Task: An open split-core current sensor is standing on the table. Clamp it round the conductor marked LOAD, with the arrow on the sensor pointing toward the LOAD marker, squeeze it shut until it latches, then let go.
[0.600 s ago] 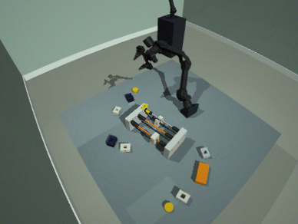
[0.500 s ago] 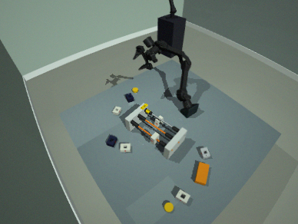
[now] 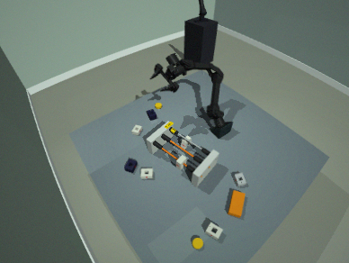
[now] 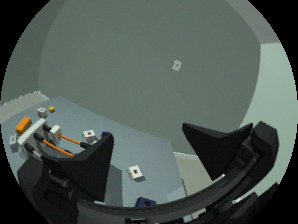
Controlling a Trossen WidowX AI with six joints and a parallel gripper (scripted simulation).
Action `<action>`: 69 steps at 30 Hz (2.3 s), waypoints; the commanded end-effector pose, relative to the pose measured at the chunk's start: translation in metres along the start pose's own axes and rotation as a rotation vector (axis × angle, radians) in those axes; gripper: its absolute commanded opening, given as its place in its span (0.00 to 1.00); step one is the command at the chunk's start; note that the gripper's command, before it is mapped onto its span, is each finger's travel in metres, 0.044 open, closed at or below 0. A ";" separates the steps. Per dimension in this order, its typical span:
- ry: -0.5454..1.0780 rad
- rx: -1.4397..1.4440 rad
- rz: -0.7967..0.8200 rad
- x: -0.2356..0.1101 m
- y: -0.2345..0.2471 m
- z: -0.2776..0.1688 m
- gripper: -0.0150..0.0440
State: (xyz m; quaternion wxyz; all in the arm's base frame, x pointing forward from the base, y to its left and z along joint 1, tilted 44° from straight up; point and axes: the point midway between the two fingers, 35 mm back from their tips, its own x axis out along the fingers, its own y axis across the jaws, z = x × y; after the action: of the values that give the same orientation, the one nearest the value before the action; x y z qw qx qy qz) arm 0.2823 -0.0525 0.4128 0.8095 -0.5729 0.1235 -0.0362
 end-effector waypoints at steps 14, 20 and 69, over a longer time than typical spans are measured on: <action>-0.308 1.228 0.047 0.036 0.099 0.028 1.00; -0.308 1.228 0.047 0.036 0.099 0.028 1.00; 1.169 0.803 -0.271 0.016 0.185 -0.061 1.00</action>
State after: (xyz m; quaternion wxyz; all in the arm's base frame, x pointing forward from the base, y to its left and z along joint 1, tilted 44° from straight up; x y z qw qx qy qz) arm 0.2665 -0.0490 0.2149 0.7482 -0.1222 0.4459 -0.4759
